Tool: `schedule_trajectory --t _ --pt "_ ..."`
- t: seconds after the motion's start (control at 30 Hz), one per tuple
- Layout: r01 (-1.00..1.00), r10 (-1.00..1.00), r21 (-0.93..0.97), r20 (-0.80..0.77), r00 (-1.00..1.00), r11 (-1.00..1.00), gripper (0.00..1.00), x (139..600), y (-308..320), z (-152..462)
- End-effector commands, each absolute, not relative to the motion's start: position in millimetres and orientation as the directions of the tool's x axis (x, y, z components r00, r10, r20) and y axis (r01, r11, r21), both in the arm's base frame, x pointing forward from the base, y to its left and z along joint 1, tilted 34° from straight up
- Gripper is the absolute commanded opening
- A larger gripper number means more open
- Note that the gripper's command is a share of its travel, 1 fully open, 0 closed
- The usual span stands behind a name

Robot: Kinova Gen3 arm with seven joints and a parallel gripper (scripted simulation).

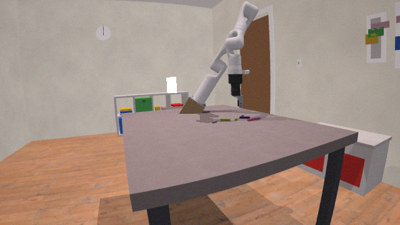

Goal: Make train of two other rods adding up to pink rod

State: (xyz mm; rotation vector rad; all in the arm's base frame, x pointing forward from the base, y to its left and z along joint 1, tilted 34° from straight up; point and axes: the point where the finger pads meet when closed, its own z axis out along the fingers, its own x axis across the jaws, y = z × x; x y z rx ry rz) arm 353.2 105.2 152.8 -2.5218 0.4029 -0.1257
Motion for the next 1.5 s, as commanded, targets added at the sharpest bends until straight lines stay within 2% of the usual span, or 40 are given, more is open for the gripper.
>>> schedule_trajectory --t 0.0,0.27,0.63,0.67,1.47 --pt "-0.284 -0.335 -0.554 -0.010 0.942 -0.783 1.00 346 117 160" --pt "-0.407 -0.437 -0.548 -0.082 0.896 -0.731 1.00 334 134 166" --pt "-0.435 -0.460 -0.546 -0.099 0.882 -0.716 1.00 331 138 167" --pt "-0.435 -0.460 -0.546 -0.099 0.882 -0.716 0.54 331 138 167" --pt "-0.435 -0.460 -0.546 -0.099 0.882 -0.716 0.54 331 138 167"
